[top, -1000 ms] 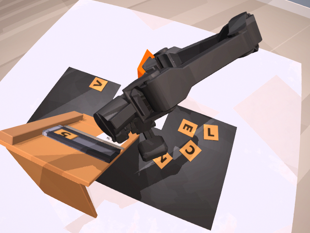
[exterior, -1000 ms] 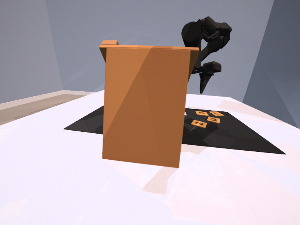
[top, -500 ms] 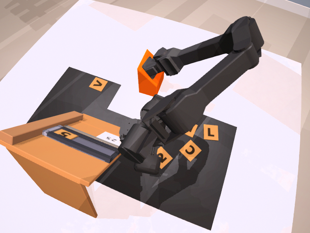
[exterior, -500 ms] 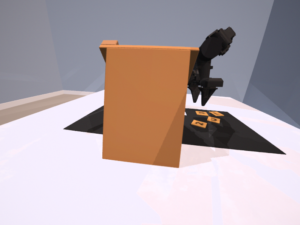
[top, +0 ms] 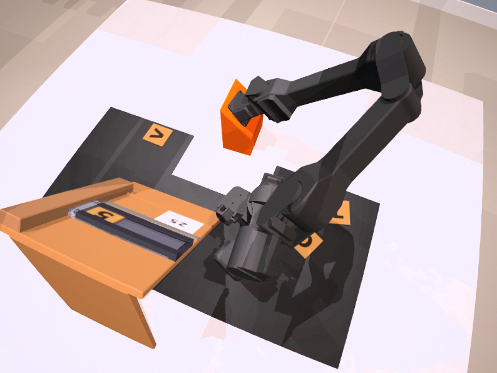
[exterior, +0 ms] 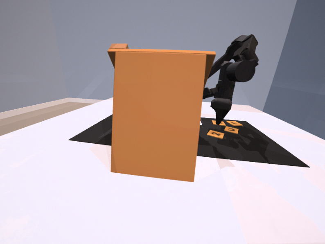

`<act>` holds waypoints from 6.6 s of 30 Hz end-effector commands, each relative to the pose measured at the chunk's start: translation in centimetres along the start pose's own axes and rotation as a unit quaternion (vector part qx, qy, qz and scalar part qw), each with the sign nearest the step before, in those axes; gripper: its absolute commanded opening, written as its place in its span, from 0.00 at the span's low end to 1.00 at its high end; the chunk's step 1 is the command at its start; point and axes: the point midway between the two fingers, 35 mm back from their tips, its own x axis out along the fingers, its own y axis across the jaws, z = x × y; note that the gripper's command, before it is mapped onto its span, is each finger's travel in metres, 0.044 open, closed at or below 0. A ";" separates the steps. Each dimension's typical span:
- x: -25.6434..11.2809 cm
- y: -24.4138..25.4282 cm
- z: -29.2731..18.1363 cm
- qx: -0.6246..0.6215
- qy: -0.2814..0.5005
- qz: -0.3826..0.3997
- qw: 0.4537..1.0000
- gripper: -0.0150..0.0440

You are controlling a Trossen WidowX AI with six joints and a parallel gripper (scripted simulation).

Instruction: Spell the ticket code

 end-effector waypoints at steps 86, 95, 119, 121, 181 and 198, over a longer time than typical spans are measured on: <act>5.8 -0.2 0.0 0.032 -0.006 -0.005 0.999 0.83; 5.8 -0.2 0.0 0.032 -0.006 -0.005 0.999 0.83; 5.5 -0.2 0.0 0.032 -0.006 -0.005 0.999 0.52; 5.4 -0.2 0.0 0.032 -0.006 -0.005 0.999 0.43; 0.1 2.2 0.1 -0.239 0.002 0.108 0.965 0.25; -3.3 4.2 -0.5 -0.474 -0.041 0.216 0.853 0.25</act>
